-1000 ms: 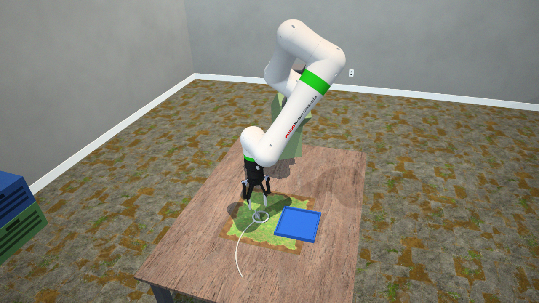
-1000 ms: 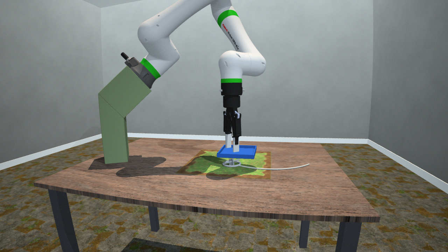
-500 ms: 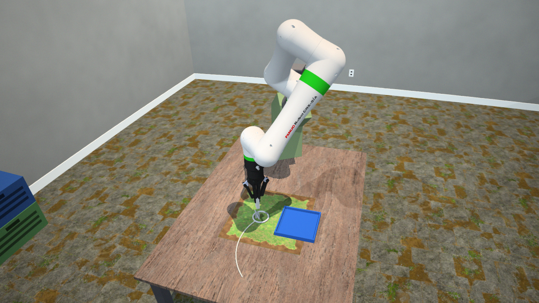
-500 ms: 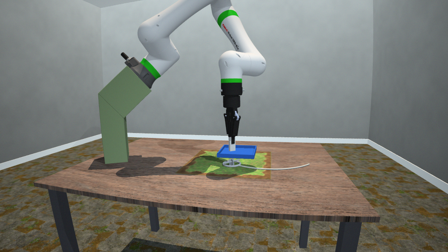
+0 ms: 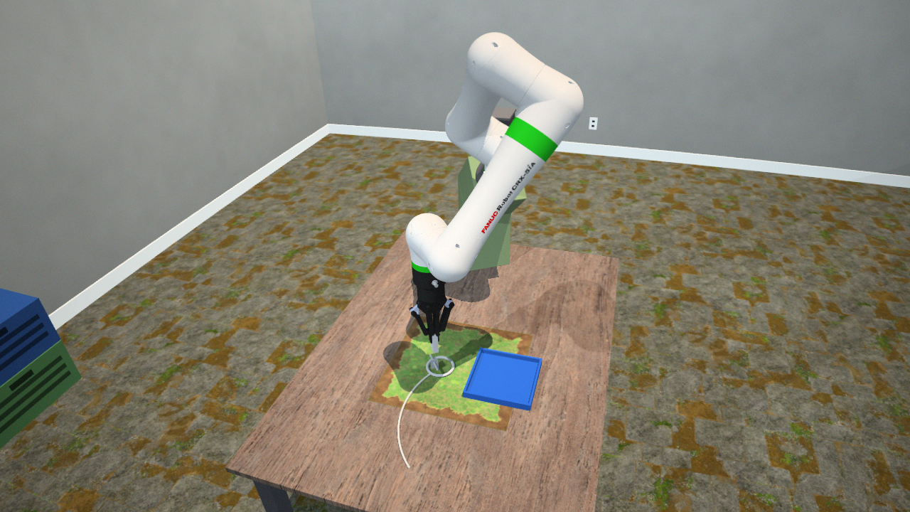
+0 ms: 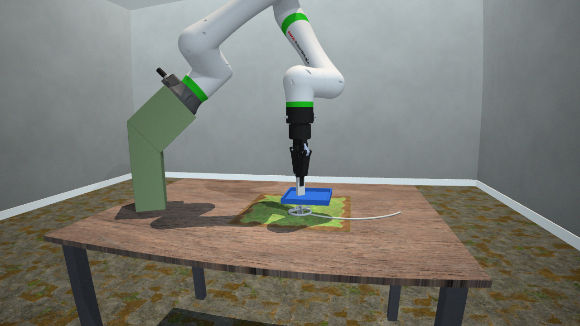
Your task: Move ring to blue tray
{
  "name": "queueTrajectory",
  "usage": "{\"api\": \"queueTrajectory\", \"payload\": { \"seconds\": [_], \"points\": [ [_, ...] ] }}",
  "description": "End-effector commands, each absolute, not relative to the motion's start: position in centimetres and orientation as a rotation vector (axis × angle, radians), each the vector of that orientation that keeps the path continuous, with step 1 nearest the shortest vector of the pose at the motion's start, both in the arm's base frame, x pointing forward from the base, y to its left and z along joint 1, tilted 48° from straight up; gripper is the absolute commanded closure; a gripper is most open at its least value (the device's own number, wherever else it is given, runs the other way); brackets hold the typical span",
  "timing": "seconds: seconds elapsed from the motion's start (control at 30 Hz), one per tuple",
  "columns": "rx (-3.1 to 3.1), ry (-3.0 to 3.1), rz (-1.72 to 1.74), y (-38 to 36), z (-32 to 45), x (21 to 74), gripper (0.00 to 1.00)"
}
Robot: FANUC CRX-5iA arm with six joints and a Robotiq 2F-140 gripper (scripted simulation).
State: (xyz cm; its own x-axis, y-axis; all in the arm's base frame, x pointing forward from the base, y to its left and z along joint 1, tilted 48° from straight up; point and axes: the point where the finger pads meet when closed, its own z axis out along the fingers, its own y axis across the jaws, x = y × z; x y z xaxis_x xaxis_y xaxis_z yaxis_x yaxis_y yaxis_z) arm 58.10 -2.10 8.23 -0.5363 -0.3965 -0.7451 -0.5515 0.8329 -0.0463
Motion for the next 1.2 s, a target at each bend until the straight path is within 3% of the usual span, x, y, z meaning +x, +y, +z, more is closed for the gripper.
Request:
{"api": "queueTrajectory", "payload": {
  "seconds": [0.0, 0.3, 1.17],
  "points": [
    [-0.689, 2.206, 0.246, -2.2, 8.3, 58.1, 0.9],
    [-0.528, 2.259, 0.32, -2.5, 8.2, 58.3, 0.9],
    [1.256, 2.181, 1.02, -6.7, 7.4, 60.0, 0.9]
  ]
}}
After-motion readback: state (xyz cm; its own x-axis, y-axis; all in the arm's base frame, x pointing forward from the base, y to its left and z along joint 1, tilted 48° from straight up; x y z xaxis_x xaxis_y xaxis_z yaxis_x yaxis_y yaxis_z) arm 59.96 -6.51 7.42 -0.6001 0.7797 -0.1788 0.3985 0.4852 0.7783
